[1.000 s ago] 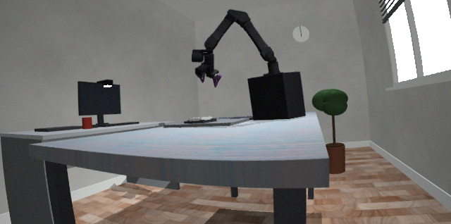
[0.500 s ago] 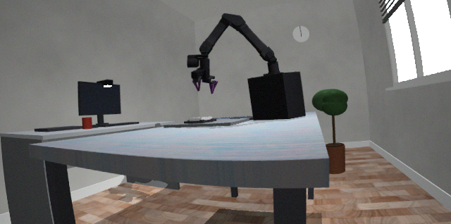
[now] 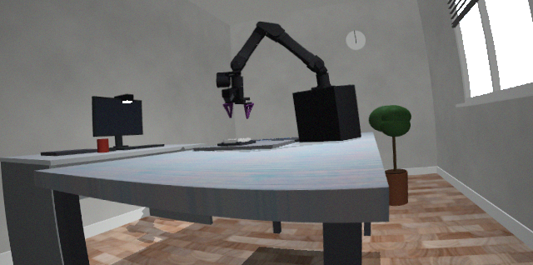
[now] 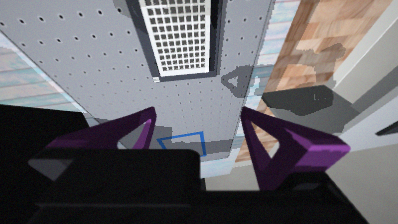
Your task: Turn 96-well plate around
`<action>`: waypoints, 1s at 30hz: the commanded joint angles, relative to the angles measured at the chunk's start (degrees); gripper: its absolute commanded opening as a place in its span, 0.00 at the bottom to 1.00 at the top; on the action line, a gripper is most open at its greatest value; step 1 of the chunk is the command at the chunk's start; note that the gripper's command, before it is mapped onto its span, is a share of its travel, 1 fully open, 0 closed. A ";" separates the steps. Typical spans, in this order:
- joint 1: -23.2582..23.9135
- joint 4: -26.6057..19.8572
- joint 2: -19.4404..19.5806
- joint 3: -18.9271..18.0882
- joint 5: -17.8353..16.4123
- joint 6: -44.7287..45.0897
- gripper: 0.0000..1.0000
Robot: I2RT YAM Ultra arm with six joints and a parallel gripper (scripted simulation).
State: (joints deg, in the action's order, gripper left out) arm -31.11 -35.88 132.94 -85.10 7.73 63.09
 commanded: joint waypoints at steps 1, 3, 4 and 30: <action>-0.50 -0.39 -0.15 -1.14 -2.75 -0.13 1.00; -0.05 -1.19 1.39 -2.79 -6.45 1.15 1.00; -0.11 -1.37 2.11 -3.45 -7.59 1.36 1.00; -1.99 -1.35 6.72 -7.15 -12.22 0.60 1.00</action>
State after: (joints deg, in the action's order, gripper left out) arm -33.15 -37.26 140.38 -91.96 -4.16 63.72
